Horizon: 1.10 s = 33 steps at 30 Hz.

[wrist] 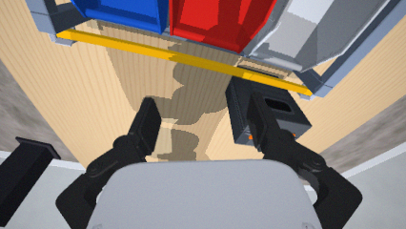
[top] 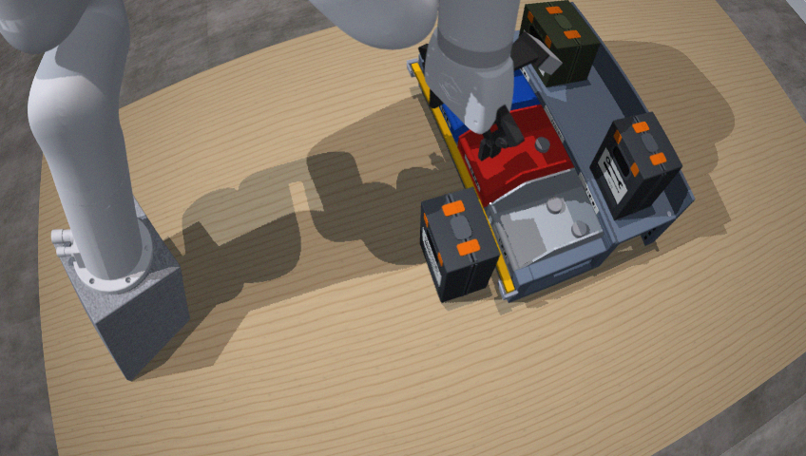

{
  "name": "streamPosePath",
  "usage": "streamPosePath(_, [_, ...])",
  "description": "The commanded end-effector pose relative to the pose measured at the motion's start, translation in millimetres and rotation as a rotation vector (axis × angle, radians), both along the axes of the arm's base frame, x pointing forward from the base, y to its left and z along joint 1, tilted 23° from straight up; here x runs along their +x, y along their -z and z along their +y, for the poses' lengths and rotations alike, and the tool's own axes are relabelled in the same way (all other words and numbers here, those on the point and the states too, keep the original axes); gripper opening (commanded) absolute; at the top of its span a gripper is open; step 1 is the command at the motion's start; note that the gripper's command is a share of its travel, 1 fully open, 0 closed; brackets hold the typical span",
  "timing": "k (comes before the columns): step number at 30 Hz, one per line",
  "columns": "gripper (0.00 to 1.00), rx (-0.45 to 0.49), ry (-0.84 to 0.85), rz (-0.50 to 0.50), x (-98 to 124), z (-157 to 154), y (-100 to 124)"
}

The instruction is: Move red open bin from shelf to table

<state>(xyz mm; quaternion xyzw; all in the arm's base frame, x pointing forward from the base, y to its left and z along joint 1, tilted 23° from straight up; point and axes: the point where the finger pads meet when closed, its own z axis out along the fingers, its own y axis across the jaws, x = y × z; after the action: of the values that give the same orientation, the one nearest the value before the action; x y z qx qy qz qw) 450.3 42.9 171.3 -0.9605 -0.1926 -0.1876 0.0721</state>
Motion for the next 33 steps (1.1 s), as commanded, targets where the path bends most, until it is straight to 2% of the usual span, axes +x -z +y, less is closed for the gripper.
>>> streamPosePath(1, [1.00,0.000,0.002,-0.003,0.9,-0.2,-1.5])
streamPosePath(3, [1.00,0.000,0.002,-0.003,0.9,-0.2,-1.5])
streamPosePath(8, [1.00,0.086,0.240,0.052,0.9,-0.2,-1.5])
streamPosePath(20, [1.00,0.086,0.240,0.052,0.9,-0.2,-1.5])
streamPosePath(25, [1.00,0.173,0.479,0.106,0.9,-0.2,-1.5])
streamPosePath(33, [1.00,0.173,0.479,0.106,0.9,-0.2,-1.5])
